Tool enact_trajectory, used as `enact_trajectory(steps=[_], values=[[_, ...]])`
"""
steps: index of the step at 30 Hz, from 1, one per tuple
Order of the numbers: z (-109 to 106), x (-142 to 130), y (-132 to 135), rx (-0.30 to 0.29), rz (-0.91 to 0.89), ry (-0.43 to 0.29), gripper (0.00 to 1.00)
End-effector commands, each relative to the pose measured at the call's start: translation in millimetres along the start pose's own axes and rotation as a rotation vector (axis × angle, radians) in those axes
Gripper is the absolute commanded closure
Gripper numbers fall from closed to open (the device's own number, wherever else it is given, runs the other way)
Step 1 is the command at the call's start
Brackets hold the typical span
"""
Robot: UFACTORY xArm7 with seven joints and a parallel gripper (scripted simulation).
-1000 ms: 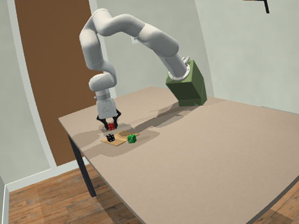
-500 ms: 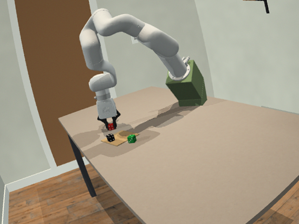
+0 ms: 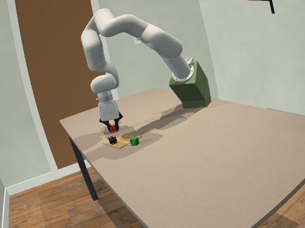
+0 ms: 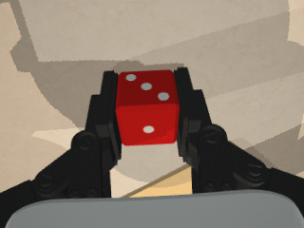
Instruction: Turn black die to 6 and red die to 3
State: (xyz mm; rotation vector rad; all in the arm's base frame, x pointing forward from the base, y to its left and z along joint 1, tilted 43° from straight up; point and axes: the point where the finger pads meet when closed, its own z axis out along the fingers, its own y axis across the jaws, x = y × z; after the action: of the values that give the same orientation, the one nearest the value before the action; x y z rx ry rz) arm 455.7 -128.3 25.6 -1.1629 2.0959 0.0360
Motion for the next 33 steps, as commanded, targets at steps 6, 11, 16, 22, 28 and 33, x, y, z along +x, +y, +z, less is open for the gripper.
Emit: enact_trajectory(steps=[6,11,16,22,28,33], values=[[-1,1,-1,0.003,0.001,0.001,0.73],[-1,1,-1,0.003,0.001,0.001,0.73],[-1,1,-1,0.003,0.001,0.001,0.73],[-3,1,-1,0.003,0.001,0.001,0.73],[-33,1,-1,0.003,0.001,0.001,0.73],[-70,1,-1,0.003,0.001,0.001,0.73]])
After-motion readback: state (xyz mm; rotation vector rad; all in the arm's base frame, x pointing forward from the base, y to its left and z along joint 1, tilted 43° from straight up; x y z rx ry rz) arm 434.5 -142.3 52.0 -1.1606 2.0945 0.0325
